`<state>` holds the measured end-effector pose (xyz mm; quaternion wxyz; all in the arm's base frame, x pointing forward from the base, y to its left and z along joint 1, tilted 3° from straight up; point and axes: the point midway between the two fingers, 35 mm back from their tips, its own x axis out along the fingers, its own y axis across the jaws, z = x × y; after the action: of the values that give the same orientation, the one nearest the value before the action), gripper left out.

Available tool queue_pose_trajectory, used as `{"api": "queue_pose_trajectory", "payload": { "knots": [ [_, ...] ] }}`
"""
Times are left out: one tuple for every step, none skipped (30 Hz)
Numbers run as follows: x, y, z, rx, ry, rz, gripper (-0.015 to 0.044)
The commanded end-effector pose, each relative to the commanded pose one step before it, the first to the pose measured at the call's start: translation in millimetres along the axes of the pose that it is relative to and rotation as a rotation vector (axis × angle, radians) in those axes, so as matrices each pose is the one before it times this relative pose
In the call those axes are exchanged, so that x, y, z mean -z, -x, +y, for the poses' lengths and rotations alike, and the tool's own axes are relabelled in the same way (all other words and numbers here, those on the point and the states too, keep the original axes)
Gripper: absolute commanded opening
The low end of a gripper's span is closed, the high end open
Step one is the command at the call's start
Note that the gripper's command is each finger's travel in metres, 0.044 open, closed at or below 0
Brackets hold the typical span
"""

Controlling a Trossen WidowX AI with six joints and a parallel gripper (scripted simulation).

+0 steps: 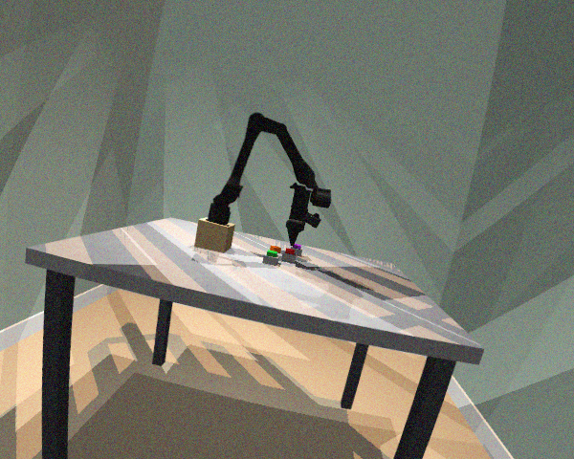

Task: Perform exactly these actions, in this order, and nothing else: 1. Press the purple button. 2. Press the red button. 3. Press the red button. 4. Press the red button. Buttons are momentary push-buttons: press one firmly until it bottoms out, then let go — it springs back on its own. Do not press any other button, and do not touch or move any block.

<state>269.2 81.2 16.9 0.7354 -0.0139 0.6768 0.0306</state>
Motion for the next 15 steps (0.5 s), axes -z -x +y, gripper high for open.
{"api": "queue_pose_trajectory", "payload": {
  "knots": [
    [1.93, -9.94, 0.25, -0.00222, 0.0051, 0.00932, 0.002],
    [0.04, -1.62, -0.01, 0.0, 0.0, 0.00001, 0.002],
    [0.05, -1.62, -0.01, 0.0, 0.0, 0.00002, 0.002],
    [0.06, -1.61, -0.01, 0.0, 0.0, 0.00002, 0.002],
    [0.07, -1.61, -0.02, 0.0, 0.0, 0.00002, 0.002],
    [0.08, -1.61, -0.02, 0.0, 0.0, 0.00002, 0.002],
    [0.09, -1.6, -0.02, 0.0, 0.0, 0.00002, 0.002],
    [0.1, -1.6, -0.02, 0.0, 0.0, 0.00002, 0.002],
    [0.09, -1.3, -0.02, 0.0, 0.0, 0.00002, 0.002],
    [0.06, -0.78, -0.01, 0.0, 0.0, 0.00001, 0.002],
    [0.02, -0.26, 0.0, 0.0, 0.0, 0.0, 0.002],
    [0.0, 0.0, 0.0, 0.0, 0.0, 0.0, 0.002],
    [0.0, 0.0, 0.0, 0.0, 0.0, 0.0, 0.002],
    [0.0, 0.0, 0.0, 0.0, 0.0, 0.0, 0.002],
    [0.0, 0.0, 0.0, 0.0, 0.0, 0.0, 0.002]
  ]
}}
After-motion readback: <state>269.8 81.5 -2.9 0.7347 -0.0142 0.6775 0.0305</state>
